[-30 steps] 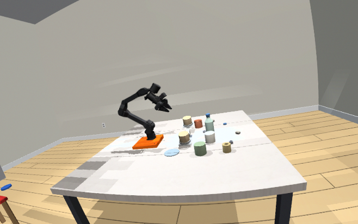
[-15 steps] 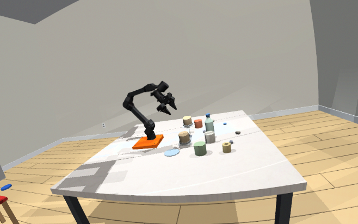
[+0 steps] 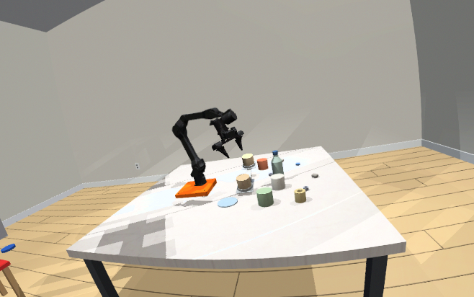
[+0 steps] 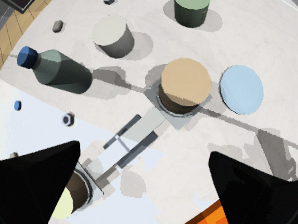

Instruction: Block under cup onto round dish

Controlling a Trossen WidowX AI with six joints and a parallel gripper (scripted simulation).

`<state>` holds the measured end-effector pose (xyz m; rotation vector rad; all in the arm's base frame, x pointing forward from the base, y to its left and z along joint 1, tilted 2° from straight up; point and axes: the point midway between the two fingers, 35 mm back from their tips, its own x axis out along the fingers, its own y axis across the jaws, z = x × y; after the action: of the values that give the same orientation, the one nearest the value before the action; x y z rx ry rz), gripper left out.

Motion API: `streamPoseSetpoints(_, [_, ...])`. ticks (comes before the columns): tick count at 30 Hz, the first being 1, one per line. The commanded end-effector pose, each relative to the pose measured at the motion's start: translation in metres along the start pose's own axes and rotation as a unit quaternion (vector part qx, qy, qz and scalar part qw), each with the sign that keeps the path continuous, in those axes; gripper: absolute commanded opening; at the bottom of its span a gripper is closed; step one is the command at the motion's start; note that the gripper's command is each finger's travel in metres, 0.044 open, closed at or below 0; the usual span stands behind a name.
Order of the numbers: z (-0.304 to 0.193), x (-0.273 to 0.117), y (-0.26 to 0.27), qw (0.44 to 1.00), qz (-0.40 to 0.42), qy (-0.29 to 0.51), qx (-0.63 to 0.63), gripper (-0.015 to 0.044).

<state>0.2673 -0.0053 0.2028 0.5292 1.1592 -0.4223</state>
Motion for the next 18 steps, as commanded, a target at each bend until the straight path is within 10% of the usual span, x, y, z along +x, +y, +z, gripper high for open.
streamPoseSetpoints(1, [0.010, 0.011, -0.003, 0.998, -0.019, 0.020, 0.058, 0.0440])
streamPoseSetpoints(18, [0.056, 0.078, -0.029, 0.938, -0.126, 0.090, 0.311, 0.0440])
